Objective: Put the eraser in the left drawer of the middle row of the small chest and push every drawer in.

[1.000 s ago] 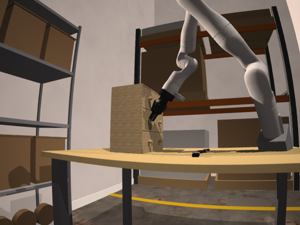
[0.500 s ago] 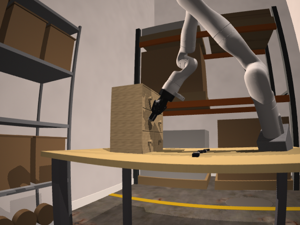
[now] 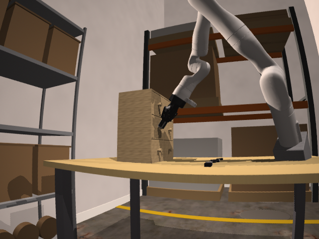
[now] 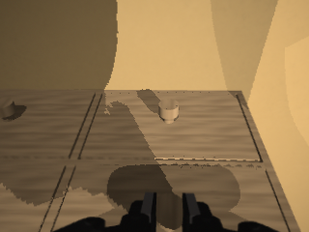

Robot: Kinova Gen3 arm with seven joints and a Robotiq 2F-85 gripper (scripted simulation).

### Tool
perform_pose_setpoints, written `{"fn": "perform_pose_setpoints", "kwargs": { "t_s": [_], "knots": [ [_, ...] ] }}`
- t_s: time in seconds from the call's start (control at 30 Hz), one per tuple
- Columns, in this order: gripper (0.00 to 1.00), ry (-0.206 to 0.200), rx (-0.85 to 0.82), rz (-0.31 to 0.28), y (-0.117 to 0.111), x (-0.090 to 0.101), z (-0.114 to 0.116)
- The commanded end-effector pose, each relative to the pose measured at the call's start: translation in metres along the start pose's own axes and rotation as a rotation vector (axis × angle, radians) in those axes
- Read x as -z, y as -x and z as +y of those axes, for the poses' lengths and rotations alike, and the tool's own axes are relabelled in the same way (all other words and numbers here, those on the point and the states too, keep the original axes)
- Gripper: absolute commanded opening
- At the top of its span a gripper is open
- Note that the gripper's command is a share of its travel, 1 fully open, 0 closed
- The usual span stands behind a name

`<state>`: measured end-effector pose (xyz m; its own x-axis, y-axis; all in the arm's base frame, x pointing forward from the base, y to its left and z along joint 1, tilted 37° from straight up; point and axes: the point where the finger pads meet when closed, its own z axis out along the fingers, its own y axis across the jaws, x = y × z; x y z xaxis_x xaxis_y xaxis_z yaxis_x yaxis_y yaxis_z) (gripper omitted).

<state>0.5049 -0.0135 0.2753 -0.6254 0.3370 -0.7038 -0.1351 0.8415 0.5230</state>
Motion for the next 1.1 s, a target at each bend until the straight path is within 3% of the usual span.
{"fn": "perform_pose_setpoints", "kwargs": {
  "t_s": [0.0, 1.07],
  "knots": [
    [0.13, -0.001, 0.000, -0.001, 0.000, 0.001, 0.000],
    [0.13, -0.001, 0.000, -0.001, -0.026, 0.019, 0.000]
  ]
}}
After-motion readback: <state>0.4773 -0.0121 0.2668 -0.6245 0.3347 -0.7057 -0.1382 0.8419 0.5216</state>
